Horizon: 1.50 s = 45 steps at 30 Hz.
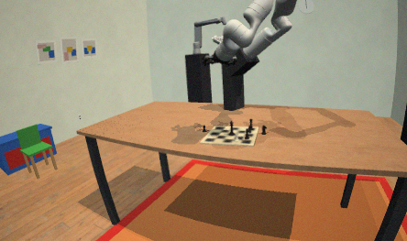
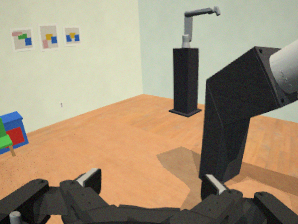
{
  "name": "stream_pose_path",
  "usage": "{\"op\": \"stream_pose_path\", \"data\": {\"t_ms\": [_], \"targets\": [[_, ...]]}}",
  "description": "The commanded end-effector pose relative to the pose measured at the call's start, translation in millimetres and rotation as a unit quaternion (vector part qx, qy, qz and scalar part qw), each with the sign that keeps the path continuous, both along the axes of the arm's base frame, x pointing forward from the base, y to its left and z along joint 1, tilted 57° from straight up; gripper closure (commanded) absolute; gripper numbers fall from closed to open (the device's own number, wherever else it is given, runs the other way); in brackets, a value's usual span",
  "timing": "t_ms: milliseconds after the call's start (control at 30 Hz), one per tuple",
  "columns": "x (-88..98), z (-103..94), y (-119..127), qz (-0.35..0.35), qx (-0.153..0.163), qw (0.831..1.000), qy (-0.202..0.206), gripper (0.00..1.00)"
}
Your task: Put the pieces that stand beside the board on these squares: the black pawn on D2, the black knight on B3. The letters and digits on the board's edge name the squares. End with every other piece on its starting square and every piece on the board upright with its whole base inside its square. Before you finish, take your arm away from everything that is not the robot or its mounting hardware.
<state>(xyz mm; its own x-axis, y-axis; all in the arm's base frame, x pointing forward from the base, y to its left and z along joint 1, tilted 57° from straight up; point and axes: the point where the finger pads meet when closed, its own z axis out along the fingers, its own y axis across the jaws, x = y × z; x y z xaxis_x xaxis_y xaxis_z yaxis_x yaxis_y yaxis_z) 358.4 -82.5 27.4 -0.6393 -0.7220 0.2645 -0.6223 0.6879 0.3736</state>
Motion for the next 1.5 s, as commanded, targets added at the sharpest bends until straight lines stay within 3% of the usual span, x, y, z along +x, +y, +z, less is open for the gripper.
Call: {"op": "stream_pose_path", "data": {"t_ms": [0,33,333,600,1467], "targets": [[0.9,1.7,-1,0.0,-0.001,1.0,-0.002,0.0],[6.1,7.8,2,-0.014,-0.013,1.0,-0.01,0.0],[6.1,7.8,2,-0.014,-0.013,1.0,-0.01,0.0],[16.1,20.4,6,-0.043,-0.034,0.998,-0.026,0.0],[25.7,33.2,12,-0.072,-0.053,0.995,-0.042,0.0]]}}
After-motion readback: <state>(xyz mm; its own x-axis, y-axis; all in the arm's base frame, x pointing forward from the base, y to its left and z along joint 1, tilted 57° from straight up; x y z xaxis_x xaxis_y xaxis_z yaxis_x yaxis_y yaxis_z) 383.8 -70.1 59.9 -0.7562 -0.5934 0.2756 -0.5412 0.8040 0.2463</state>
